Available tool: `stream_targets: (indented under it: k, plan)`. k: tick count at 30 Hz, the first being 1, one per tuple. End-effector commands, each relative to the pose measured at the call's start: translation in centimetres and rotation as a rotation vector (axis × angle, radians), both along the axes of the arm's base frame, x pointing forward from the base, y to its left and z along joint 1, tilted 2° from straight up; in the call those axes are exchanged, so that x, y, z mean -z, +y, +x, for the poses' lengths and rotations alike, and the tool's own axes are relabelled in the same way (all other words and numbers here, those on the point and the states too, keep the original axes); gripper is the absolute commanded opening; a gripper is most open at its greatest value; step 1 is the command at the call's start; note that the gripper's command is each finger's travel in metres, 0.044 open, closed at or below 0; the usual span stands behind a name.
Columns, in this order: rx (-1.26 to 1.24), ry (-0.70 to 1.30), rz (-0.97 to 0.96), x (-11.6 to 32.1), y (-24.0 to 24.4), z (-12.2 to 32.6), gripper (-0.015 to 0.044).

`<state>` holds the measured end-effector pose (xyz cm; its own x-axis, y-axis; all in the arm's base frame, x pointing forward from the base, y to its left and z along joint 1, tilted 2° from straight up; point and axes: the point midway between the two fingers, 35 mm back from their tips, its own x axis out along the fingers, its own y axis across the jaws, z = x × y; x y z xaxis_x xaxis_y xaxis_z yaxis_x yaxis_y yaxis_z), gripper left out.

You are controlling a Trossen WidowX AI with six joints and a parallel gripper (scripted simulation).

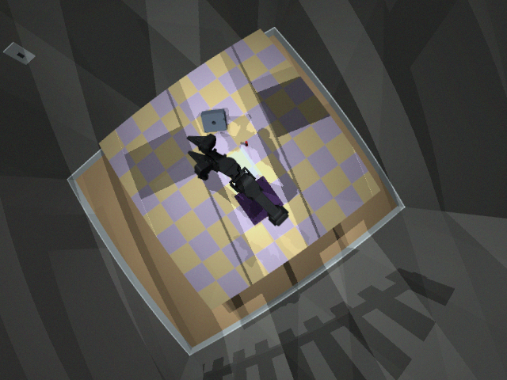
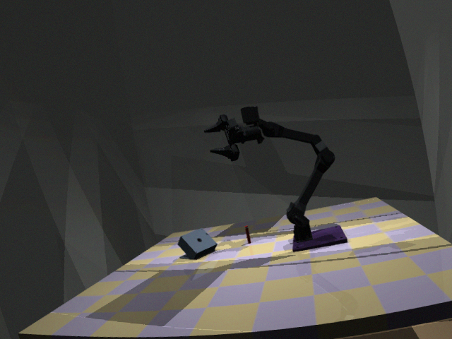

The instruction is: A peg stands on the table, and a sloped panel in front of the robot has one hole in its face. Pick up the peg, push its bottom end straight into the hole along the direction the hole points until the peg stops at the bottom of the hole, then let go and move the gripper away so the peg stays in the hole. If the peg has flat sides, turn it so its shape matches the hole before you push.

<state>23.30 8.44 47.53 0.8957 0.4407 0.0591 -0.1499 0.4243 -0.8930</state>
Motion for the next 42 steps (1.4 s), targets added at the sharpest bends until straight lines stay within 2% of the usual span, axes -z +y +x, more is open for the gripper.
stream_targets:
  k: [1, 23, 42]
  plan:
    - [0.024, 0.086, 0.077, 1.1, -0.4, 1.0, 0.044]
    - [0.213, 0.512, 0.561, 6.7, -3.3, 5.4, 0.044]
    - [0.462, 0.795, 1.021, 11.9, -6.4, 7.8, 0.044]
